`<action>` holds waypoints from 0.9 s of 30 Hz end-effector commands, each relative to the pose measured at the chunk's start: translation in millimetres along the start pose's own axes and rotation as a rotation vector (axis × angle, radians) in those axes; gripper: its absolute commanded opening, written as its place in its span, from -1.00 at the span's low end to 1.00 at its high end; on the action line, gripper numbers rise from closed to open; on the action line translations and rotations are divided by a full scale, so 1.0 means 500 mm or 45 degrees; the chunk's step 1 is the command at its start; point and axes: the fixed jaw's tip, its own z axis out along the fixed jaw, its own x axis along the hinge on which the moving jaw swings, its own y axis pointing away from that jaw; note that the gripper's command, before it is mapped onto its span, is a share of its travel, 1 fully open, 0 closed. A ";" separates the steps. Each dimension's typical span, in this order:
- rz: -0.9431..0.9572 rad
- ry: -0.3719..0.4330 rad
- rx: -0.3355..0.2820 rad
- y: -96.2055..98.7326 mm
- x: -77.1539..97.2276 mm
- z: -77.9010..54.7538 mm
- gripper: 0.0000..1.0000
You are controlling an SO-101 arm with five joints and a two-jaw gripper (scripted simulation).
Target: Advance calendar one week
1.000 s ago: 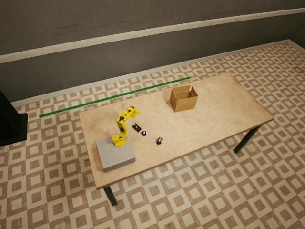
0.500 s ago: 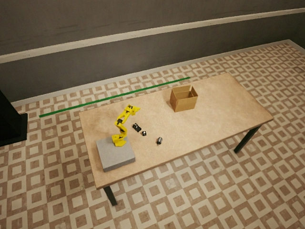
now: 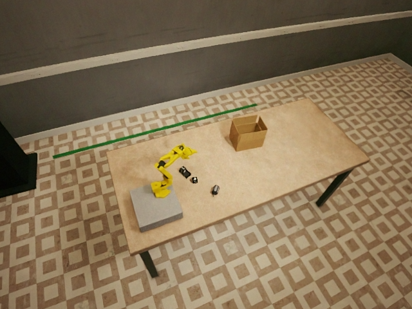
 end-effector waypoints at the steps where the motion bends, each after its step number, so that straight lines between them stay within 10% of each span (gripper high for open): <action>1: 0.091 0.039 0.011 -0.007 0.030 0.012 -0.30; 10: 0.335 0.156 0.048 -0.014 0.123 0.029 -0.30; 27: 0.366 0.191 -0.081 0.016 0.137 0.059 -0.30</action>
